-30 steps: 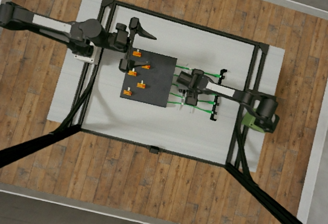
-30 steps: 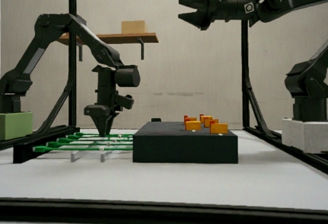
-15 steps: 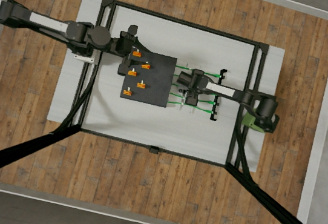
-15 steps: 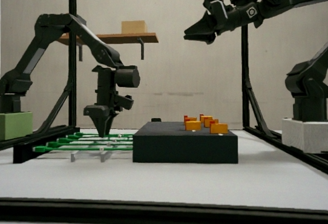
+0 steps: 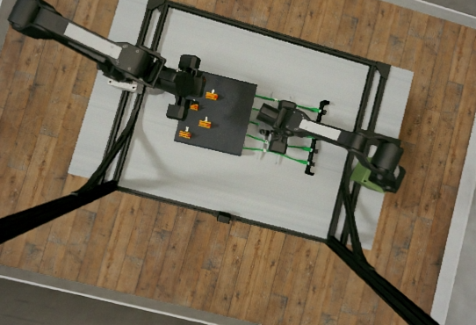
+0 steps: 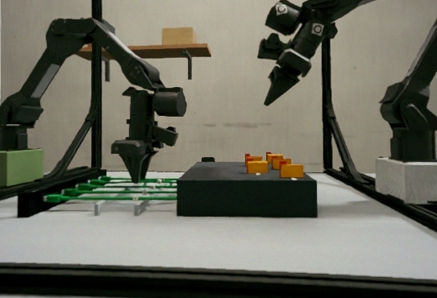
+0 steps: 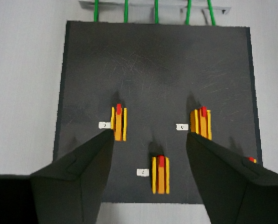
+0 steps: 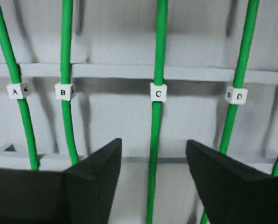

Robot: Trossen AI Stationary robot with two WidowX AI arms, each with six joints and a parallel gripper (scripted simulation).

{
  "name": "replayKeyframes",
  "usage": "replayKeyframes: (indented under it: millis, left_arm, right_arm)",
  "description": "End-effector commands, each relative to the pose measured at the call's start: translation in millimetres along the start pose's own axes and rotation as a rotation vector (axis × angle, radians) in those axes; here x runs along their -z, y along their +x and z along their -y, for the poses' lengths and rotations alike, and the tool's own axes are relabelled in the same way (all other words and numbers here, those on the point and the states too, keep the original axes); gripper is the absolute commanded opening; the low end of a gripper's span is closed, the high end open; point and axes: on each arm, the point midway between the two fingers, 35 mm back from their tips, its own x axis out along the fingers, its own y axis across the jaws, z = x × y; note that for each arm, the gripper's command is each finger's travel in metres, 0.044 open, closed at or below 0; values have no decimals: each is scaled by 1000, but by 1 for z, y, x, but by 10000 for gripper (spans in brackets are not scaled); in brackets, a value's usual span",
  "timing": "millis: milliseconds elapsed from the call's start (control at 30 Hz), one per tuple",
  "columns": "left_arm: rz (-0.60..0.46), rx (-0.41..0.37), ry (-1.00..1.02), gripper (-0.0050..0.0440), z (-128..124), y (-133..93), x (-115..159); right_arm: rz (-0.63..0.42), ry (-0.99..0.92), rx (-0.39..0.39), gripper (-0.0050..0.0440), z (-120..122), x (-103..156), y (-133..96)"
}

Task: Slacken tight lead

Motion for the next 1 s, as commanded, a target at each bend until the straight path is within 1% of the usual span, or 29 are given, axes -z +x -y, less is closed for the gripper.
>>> replayKeyframes:
  millis: [0, 267, 900, 933, 967]
  left_arm:
    - [-169, 7, -4, 209, 9, 18, 15]
    - [-571, 7, -9, 209, 25, 65, 62]
    - [-571, 7, -9, 209, 25, 65, 62]
    - [-571, 7, -9, 209, 25, 107, 89]
    - [-571, 7, -9, 209, 25, 107, 89]
  right_arm:
    - [34, 0, 8, 209, 1, -6, -12]
    - [34, 0, 8, 209, 1, -6, -12]
    - [34, 0, 8, 209, 1, -6, -12]
    - [34, 0, 8, 209, 1, -6, -12]
    - [34, 0, 8, 209, 1, -6, -12]
